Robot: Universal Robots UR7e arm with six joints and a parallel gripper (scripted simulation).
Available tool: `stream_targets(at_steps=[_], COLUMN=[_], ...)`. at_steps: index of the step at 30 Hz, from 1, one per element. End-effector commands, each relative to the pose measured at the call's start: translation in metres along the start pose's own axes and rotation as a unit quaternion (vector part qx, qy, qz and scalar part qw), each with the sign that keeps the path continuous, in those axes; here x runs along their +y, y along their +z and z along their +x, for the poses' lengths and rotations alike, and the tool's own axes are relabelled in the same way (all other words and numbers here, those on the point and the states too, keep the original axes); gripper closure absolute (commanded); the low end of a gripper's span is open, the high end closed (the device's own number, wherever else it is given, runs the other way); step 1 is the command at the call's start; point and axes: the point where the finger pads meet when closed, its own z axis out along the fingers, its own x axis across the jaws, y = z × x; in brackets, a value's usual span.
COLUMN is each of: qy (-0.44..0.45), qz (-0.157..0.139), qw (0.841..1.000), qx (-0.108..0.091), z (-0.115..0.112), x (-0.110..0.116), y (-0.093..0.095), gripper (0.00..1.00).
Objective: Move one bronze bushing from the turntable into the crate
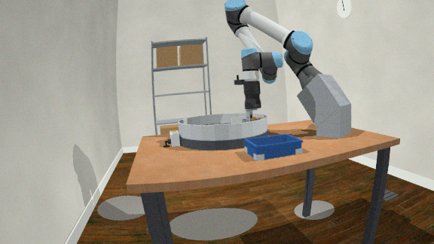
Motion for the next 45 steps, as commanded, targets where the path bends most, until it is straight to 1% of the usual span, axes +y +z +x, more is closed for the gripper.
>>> stream_targets(at_steps=[1, 12, 17, 29, 34, 45], qy=[0.000, 0.000, 0.000, 0.000, 0.000, 0.000], qz=[0.000, 0.000, 0.000, 0.000, 0.000, 0.000], qw=[1.000, 1.000, 1.000, 1.000, 1.000, 1.000], qx=[0.000, 0.000, 0.000, 0.000, 0.000, 0.000], z=[0.000, 0.000, 0.000, 0.000, 0.000, 0.000], x=[0.000, 0.000, 0.000, 0.000, 0.000, 0.000], y=[-0.004, -0.004, -0.012, -0.012, -0.019, -0.019], gripper=[1.00, 1.00, 1.00, 1.00, 1.00, 1.00])
